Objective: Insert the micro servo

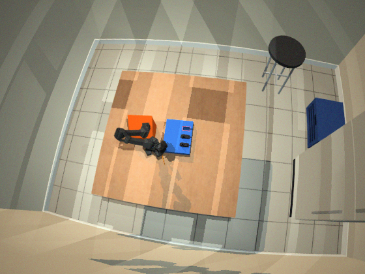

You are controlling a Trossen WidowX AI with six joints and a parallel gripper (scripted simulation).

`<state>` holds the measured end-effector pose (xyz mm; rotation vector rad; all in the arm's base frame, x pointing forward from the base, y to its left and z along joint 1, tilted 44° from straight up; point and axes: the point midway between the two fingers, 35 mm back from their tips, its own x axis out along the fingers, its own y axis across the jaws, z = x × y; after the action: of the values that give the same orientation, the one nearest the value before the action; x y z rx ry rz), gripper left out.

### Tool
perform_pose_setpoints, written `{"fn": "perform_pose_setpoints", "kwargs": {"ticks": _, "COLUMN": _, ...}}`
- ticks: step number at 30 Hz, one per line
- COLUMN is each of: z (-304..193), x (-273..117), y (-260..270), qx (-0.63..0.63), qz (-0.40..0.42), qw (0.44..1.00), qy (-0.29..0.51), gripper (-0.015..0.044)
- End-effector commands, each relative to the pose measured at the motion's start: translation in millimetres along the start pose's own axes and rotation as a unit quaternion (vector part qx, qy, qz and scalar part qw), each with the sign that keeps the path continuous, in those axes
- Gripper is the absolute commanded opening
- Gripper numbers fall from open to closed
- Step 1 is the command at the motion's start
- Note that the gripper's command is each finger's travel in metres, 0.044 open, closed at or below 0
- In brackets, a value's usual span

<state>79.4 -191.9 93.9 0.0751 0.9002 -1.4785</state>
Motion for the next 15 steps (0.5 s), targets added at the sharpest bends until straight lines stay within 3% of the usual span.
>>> {"fn": "perform_pose_setpoints", "kwargs": {"ticks": 1, "z": -6, "x": -4, "y": 5, "qx": -0.08, "qz": 0.02, "qw": 0.997, "qy": 0.007, "gripper": 0.044}}
{"fn": "perform_pose_setpoints", "kwargs": {"ticks": 15, "z": -27, "x": -15, "y": 15, "qx": -0.311, "qz": 0.073, "qw": 0.947, "qy": 0.026, "gripper": 0.044}}
